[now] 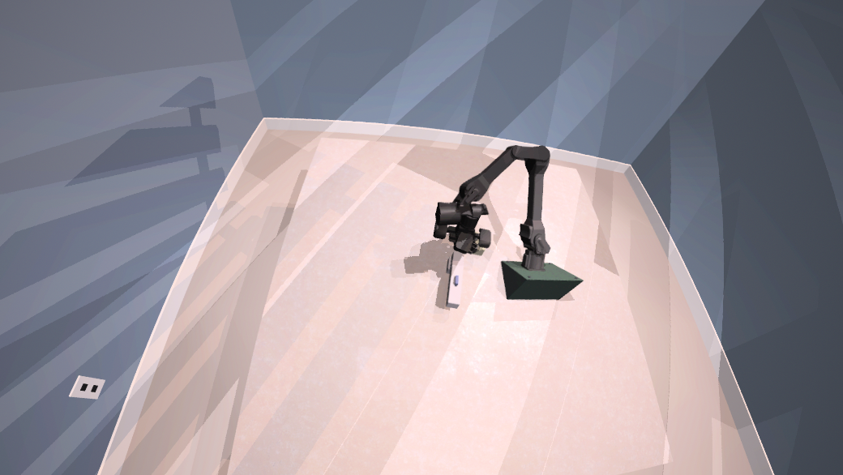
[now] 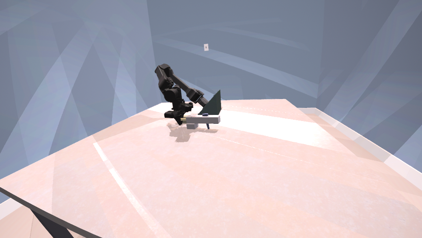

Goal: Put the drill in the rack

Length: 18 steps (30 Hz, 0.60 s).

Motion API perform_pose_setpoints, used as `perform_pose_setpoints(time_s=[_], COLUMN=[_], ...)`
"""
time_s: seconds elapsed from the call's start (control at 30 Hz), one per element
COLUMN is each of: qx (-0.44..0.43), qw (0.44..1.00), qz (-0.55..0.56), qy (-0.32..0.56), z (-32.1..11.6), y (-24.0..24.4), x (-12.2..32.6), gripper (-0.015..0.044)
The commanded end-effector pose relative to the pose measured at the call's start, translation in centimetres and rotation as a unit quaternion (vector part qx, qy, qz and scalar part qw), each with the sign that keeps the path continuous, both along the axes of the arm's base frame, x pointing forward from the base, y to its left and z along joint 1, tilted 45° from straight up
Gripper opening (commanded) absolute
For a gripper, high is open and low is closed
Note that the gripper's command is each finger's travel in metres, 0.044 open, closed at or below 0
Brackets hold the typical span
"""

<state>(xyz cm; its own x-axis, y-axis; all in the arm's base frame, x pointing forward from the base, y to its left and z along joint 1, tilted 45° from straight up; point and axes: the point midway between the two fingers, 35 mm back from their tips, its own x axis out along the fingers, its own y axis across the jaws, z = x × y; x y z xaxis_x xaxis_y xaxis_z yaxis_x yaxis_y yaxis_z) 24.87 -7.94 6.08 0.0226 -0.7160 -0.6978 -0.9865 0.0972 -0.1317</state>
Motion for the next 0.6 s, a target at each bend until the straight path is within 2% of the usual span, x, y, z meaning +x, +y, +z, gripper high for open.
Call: perform_pose_setpoints(time_s=[0.0, 0.57], qx=[0.004, 0.003], qw=[1.0, 1.0], qz=[0.001, 0.001], qy=[0.0, 0.0], z=[0.0, 1.8], y=[0.2, -1.8], x=[0.1, -0.4], gripper=[0.0, 0.0])
